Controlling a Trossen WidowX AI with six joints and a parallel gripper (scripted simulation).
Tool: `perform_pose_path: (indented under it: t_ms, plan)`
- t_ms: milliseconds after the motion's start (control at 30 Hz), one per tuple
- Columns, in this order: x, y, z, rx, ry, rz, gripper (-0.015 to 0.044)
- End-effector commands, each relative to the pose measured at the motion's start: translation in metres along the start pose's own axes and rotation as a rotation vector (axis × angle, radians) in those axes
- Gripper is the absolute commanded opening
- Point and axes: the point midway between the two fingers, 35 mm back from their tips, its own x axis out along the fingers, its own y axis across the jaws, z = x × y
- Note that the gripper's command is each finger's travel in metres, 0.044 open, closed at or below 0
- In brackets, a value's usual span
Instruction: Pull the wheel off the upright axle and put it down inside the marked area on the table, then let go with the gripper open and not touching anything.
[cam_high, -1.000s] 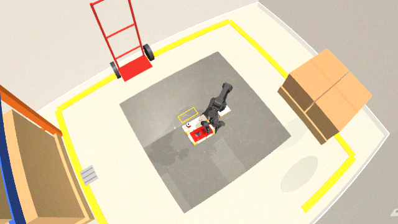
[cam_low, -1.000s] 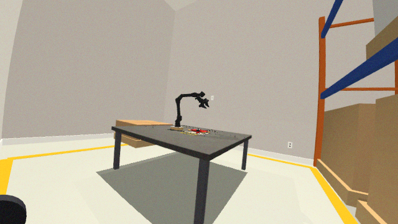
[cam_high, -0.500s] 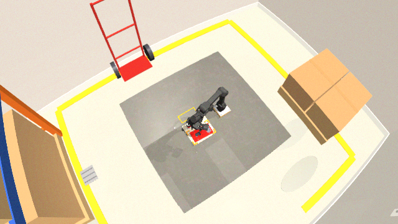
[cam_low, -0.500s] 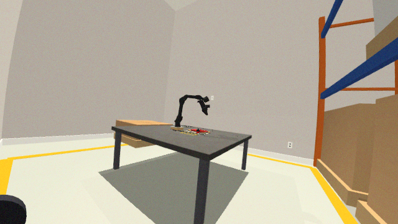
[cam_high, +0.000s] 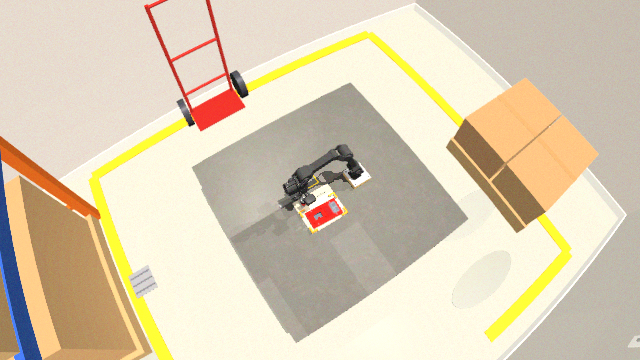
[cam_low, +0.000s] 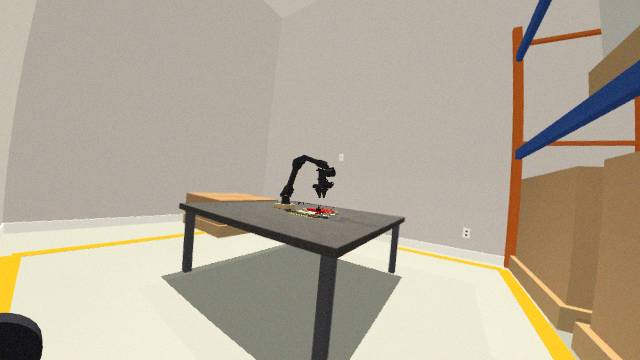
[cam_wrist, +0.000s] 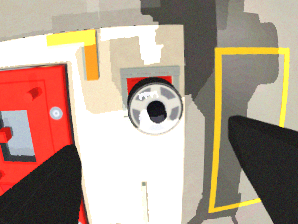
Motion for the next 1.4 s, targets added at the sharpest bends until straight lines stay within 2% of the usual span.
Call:
perform_pose_path:
  t_ms: [0,467,967,1367]
  plan:
    - [0.016,-0.018,-0.008,0.08,0.076,-0.011,0.03]
    - [0.017,-0.006,-0.013,0.08,0.076,-0.01,0.03]
    - [0.086,-0.008,-0.018,0.08,0.076,-0.01,0.03]
    - [0.089,-0.008,-0.019,0.08,0.076,-0.01,0.03]
